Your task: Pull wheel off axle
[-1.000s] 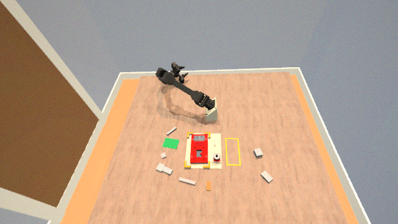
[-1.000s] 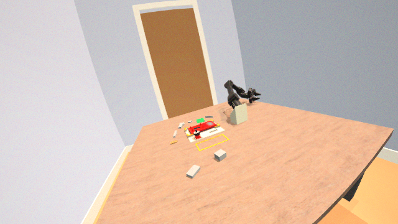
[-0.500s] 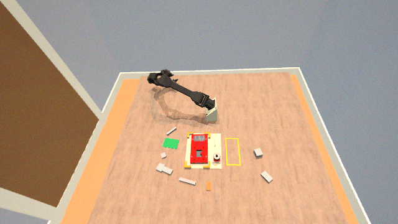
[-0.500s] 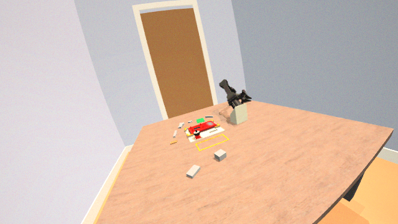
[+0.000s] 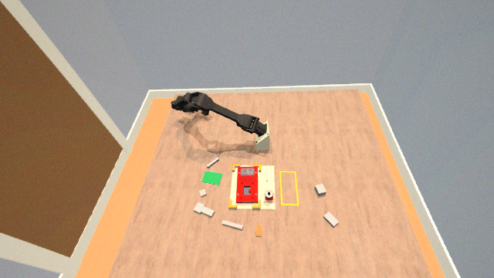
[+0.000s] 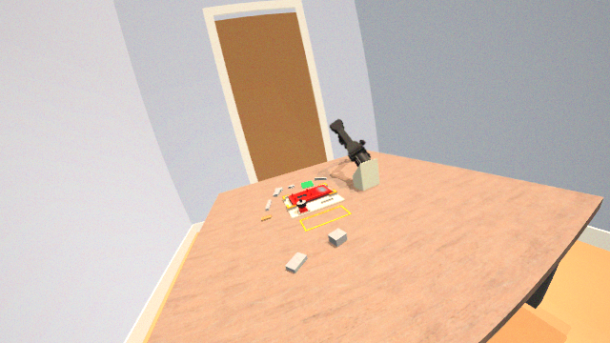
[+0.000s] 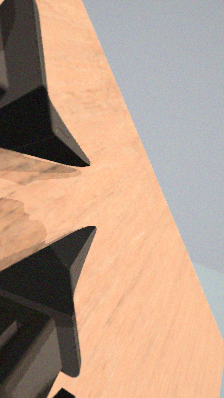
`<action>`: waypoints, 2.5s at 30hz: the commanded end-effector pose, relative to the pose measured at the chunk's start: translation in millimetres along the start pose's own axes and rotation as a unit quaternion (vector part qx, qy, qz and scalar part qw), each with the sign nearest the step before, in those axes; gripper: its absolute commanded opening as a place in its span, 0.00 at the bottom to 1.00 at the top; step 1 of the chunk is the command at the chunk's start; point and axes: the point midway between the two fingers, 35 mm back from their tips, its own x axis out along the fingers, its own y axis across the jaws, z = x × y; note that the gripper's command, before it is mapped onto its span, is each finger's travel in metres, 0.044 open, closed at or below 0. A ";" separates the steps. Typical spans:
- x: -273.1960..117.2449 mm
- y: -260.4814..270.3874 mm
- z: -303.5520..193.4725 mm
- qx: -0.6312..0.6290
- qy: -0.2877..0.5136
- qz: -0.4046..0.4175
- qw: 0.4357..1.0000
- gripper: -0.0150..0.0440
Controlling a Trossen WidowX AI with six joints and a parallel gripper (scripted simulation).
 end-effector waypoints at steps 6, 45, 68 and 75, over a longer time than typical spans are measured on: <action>-51.1 9.4 -38.0 -0.091 0.079 0.067 0.990 0.76; -357.8 -127.5 -221.9 -0.493 0.407 0.413 0.648 0.76; -450.7 -440.2 -244.3 -0.671 0.501 0.268 0.476 0.76; -438.1 -547.8 -209.6 -0.738 0.432 0.234 0.462 0.76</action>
